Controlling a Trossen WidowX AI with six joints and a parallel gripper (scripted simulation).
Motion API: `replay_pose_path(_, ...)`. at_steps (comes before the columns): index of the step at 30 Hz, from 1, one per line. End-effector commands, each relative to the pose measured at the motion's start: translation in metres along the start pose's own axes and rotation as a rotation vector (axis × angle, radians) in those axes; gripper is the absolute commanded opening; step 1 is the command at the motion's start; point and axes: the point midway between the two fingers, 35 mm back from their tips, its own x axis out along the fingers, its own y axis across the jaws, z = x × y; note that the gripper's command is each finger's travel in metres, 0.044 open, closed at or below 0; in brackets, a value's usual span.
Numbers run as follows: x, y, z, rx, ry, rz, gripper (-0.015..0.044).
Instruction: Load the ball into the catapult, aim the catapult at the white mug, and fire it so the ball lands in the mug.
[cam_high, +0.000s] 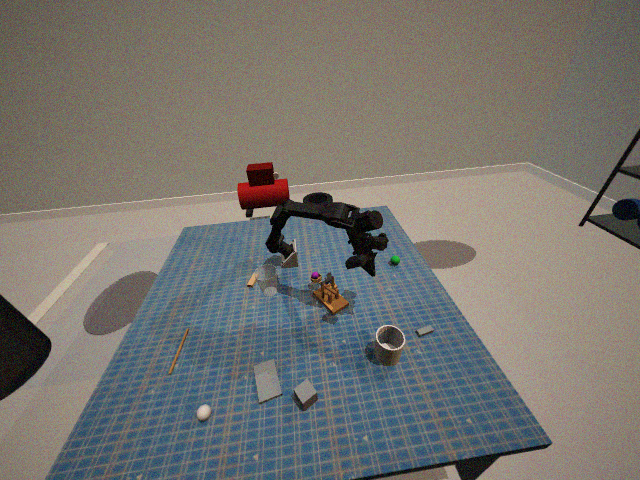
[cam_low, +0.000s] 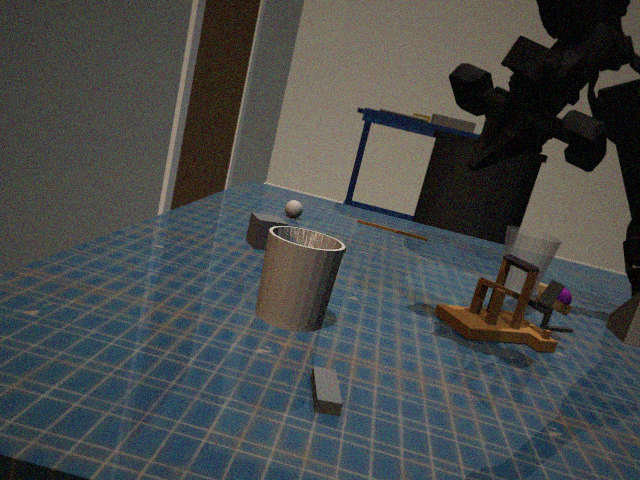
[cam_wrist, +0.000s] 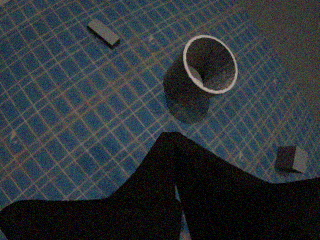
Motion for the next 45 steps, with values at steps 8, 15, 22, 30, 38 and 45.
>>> replay_pose_path(8,-0.01,0.048,-0.039,-0.333,0.126,-0.002,0.0)
replay_pose_path(15,-0.016,0.076,-0.069,-0.559,0.215,-0.002,0.0)
replay_pose_path(22,-0.023,0.097,-0.1,-0.785,0.306,-0.003,0.0)
replay_pose_path(30,-0.033,0.115,-0.137,-1.042,0.416,-0.005,0.0)
replay_pose_path(38,-0.044,0.125,-0.174,-1.296,0.534,-0.007,0.0)
replay_pose_path(45,-0.054,0.126,-0.204,-1.512,0.646,-0.009,0.0)
